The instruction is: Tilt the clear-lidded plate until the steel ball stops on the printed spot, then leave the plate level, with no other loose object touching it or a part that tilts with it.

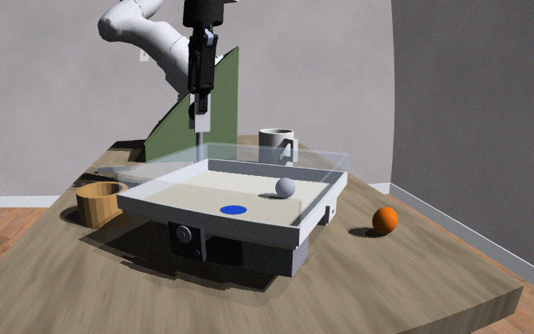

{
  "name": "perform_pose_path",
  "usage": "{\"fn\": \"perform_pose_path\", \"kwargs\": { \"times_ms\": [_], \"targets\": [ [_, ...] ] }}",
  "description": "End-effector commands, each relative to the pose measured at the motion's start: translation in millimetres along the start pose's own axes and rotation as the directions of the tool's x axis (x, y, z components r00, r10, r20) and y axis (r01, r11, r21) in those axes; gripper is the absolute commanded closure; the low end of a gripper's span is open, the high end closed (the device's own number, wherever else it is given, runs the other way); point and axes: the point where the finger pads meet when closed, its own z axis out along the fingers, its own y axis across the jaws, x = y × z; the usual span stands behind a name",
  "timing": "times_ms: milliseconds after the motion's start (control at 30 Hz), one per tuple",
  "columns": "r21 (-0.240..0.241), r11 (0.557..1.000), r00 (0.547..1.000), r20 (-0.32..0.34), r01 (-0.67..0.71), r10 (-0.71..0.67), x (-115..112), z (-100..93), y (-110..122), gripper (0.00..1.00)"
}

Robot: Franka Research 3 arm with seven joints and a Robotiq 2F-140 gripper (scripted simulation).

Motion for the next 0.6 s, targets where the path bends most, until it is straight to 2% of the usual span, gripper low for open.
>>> {"fn": "perform_pose_path", "kwargs": {
  "times_ms": [0, 567],
  "targets": [
    [-0.002, 1.000, 1.000, 0.000, -0.004, 0.004, 2.8, -1.1, 1.0, 1.00],
    [-0.002, 1.000, 1.000, 0.000, -0.004, 0.004, 3.2, -2.4, 1.6, 1.00]
  ]
}}
